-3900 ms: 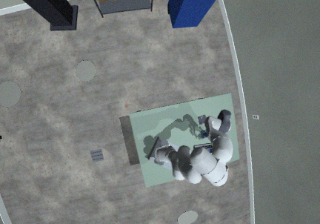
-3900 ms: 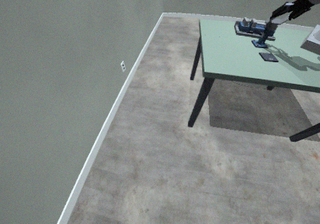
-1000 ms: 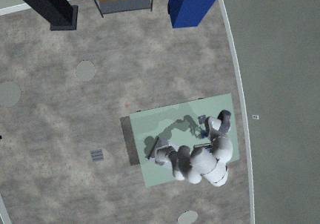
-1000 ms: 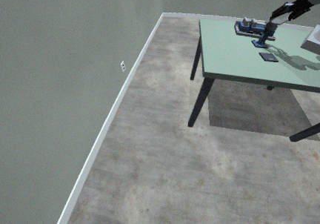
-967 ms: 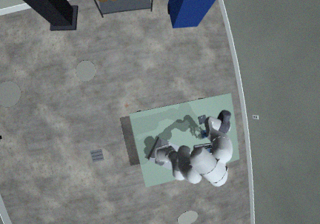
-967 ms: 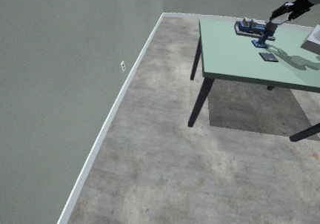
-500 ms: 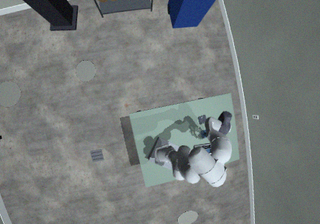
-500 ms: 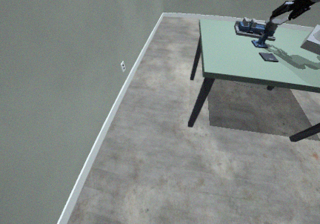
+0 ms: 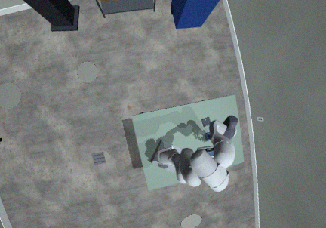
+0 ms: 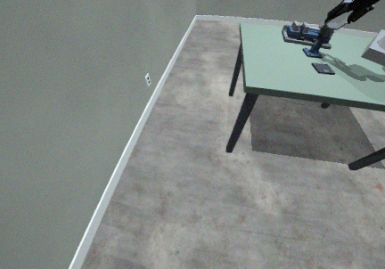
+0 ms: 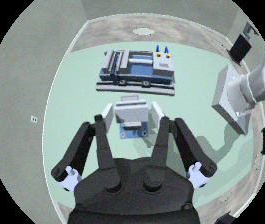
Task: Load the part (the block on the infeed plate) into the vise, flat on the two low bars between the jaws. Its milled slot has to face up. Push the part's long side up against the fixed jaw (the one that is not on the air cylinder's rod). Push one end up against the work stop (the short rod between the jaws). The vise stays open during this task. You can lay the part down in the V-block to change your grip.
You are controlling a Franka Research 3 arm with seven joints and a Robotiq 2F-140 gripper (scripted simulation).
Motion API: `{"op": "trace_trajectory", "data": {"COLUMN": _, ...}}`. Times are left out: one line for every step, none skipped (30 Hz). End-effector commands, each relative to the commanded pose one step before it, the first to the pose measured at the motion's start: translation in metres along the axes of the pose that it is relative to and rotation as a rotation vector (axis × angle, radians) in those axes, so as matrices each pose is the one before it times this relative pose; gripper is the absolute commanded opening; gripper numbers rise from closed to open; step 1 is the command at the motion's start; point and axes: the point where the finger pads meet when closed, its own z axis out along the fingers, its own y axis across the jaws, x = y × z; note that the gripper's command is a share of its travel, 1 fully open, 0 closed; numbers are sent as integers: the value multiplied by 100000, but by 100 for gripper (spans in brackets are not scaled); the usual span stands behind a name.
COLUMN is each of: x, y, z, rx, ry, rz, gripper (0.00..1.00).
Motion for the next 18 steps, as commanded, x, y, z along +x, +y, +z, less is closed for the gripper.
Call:
{"op": "trace_trajectory", "data": {"x": -262, "y": -119, "z": -74, "rx": 487, "ry": -2801, "rz": -3225, "gripper": 51}}
{"op": "trace_trajectory", "data": {"x": 14, "y": 0, "z": 0, "rx": 0, "ry": -556, "rz": 0, "gripper": 51}}
{"op": "trace_trajectory", "data": {"x": 14, "y": 1, "z": 1, "rx": -1, "ry": -568, "rz": 0, "gripper": 51}}
{"op": "trace_trajectory", "data": {"x": 15, "y": 1, "z": 2, "rx": -1, "ry": -579, "rz": 0, "gripper": 51}}
{"op": "trace_trajectory", "data": {"x": 15, "y": 2, "z": 3, "rx": -2, "ry": -591, "rz": 1, "gripper": 51}}
{"op": "trace_trajectory", "data": {"x": 15, "y": 1, "z": 2, "rx": -1, "ry": -601, "rz": 0, "gripper": 51}}
{"op": "trace_trajectory", "data": {"x": 16, "y": -2, "z": -4, "rx": 1, "ry": -610, "rz": -1, "gripper": 51}}
{"op": "trace_trajectory", "data": {"x": 16, "y": -1, "z": -3, "rx": 1, "ry": -621, "rz": -1, "gripper": 51}}
{"op": "trace_trajectory", "data": {"x": 16, "y": -1, "z": -1, "rx": 1, "ry": -632, "rz": -1, "gripper": 51}}
{"op": "trace_trajectory", "data": {"x": 17, "y": 0, "z": 0, "rx": 0, "ry": -642, "rz": 0, "gripper": 51}}
{"op": "trace_trajectory", "data": {"x": 17, "y": 1, "z": 1, "rx": 0, "ry": -653, "rz": 0, "gripper": 51}}
{"op": "trace_trajectory", "data": {"x": 17, "y": 1, "z": 3, "rx": -1, "ry": -663, "rz": 1, "gripper": 51}}
{"op": "trace_trajectory", "data": {"x": 0, "y": 0, "z": 0, "rx": 0, "ry": 0, "rz": 0, "gripper": 51}}
{"op": "trace_trajectory", "data": {"x": 0, "y": 0, "z": 0, "rx": 0, "ry": 0, "rz": 0, "gripper": 51}}
{"op": "trace_trajectory", "data": {"x": 17, "y": 2, "z": 4, "rx": -1, "ry": -673, "rz": 1, "gripper": 51}}
{"op": "trace_trajectory", "data": {"x": 18, "y": 0, "z": -1, "rx": -1, "ry": -684, "rz": -1, "gripper": 51}}
{"op": "trace_trajectory", "data": {"x": 18, "y": -2, "z": -3, "rx": 0, "ry": -695, "rz": -2, "gripper": 51}}
{"op": "trace_trajectory", "data": {"x": 18, "y": -1, "z": -2, "rx": 0, "ry": -704, "rz": -1, "gripper": 51}}
